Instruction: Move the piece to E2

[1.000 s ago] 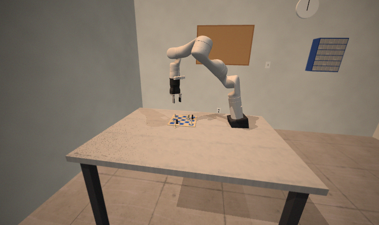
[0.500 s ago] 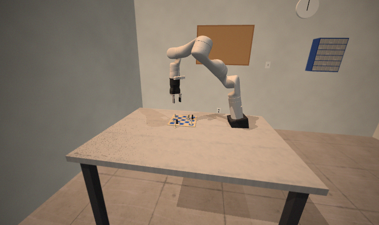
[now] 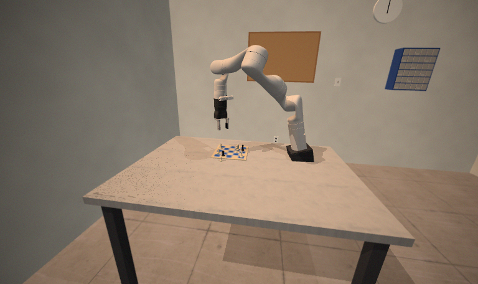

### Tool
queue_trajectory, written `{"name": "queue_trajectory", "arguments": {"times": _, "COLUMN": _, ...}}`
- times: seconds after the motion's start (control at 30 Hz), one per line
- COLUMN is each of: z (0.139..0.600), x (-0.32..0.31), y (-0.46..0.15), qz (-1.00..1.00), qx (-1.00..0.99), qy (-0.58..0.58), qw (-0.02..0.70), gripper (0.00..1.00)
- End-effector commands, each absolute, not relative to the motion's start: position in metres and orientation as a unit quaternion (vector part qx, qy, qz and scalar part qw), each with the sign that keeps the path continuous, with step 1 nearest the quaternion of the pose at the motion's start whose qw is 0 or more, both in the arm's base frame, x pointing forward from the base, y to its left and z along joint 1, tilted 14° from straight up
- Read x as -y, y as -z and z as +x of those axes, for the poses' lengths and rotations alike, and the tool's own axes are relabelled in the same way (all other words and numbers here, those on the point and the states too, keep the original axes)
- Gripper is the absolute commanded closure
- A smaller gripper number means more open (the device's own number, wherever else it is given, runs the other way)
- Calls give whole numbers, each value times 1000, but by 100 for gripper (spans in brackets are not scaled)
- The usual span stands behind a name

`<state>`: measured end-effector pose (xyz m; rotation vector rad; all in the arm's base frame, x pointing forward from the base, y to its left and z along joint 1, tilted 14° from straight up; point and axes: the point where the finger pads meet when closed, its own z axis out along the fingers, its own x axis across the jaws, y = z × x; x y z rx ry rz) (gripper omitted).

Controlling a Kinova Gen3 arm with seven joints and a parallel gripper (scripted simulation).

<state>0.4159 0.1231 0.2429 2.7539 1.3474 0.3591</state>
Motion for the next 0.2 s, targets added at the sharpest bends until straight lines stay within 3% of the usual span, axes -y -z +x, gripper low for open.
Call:
{"name": "queue_trajectory", "arguments": {"times": 0.0, "z": 416, "x": -123, "y": -243, "qz": 892, "qx": -436, "qy": -117, "qw": 27, "gripper": 0}}
{"name": "queue_trajectory", "arguments": {"times": 0.17, "z": 416, "x": -123, "y": -243, "qz": 892, "qx": -436, "qy": -117, "qw": 27, "gripper": 0}}
